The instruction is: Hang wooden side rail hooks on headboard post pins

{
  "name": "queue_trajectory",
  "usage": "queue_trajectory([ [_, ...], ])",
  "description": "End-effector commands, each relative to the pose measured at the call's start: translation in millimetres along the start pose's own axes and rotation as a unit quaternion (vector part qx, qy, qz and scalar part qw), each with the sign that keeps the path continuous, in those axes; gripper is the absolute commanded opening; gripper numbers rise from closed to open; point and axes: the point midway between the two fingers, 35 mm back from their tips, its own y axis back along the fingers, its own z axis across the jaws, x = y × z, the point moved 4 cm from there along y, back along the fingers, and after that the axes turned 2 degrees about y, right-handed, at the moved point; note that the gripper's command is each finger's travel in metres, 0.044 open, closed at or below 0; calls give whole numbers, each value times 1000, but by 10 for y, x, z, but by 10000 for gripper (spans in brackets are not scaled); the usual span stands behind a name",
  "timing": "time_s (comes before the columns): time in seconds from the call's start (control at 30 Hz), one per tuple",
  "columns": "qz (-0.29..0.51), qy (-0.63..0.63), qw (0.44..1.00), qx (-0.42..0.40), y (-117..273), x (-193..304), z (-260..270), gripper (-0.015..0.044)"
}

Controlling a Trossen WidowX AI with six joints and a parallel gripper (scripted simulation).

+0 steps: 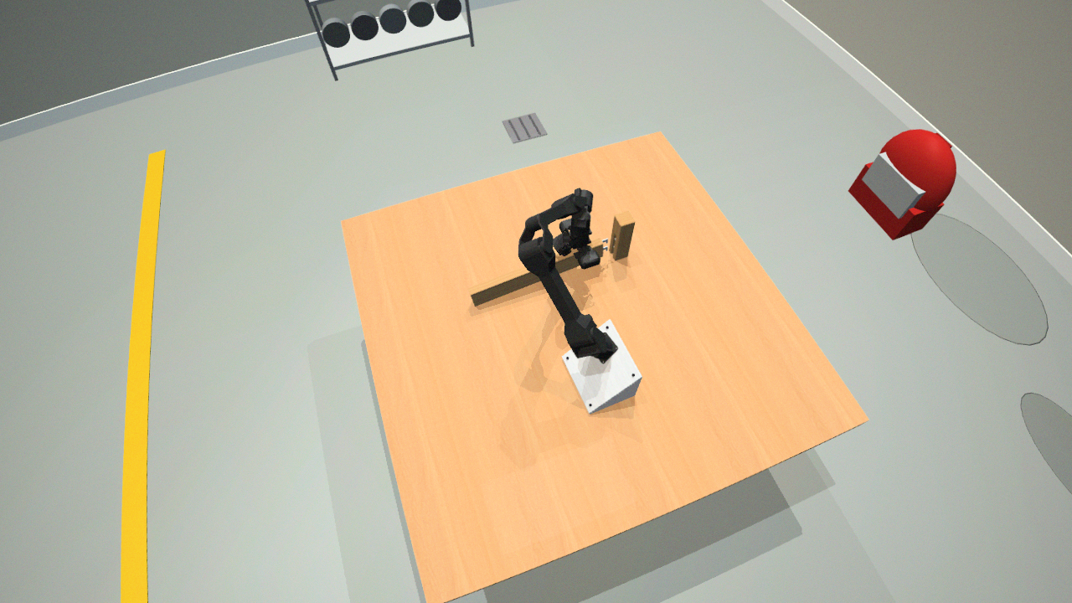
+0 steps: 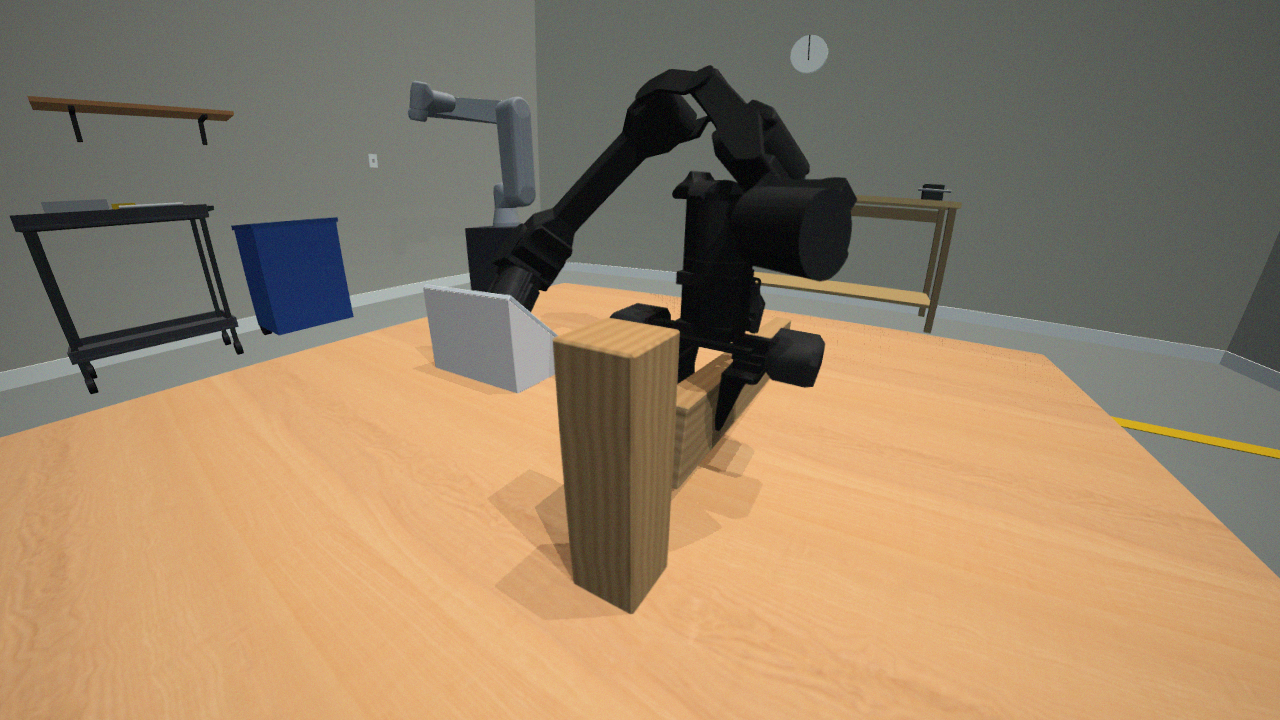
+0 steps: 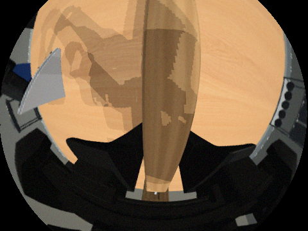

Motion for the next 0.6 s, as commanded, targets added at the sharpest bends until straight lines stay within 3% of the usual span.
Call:
queue_trajectory([
  [0.0,5,2,1000,10,69,28,-33,0],
  [0.57,5,2,1000,10,73,44,-47,0],
])
